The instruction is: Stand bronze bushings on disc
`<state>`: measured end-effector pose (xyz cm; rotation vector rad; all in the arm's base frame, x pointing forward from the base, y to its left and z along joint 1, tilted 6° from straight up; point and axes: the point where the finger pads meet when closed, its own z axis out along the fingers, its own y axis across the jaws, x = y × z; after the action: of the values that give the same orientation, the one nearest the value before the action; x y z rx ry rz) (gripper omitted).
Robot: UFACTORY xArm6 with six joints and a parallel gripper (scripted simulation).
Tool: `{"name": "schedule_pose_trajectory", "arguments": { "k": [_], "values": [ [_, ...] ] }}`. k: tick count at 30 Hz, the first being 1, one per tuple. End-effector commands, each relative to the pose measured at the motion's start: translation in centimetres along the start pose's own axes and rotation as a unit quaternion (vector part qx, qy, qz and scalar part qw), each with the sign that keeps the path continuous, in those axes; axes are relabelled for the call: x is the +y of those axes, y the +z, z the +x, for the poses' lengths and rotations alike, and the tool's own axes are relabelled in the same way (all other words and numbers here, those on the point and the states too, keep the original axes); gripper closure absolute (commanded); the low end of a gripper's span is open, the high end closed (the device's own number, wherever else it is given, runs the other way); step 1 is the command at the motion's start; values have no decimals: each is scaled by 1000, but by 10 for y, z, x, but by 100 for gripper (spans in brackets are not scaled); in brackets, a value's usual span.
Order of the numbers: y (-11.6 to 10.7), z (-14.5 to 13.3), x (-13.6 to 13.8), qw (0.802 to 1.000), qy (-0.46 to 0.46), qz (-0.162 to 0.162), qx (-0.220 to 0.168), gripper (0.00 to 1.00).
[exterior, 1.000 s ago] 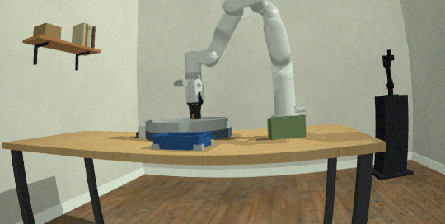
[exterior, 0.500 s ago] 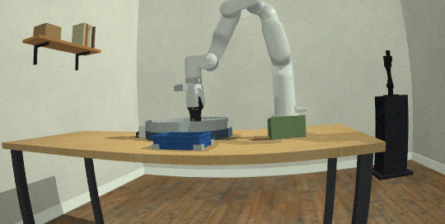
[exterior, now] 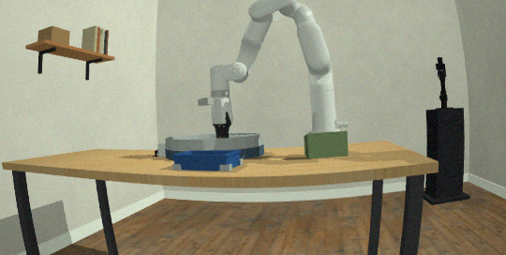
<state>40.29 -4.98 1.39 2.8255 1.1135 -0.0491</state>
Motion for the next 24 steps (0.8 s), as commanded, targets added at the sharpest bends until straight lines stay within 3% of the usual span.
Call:
{"name": "schedule_pose_trajectory", "arguments": {
  "k": [1, 24],
  "values": [
    [-1, 1, 1, 1000, 0, -1, 1, 100],
    [3, 1, 1, 1000, 0, -1, 1, 100]
  ]
}}
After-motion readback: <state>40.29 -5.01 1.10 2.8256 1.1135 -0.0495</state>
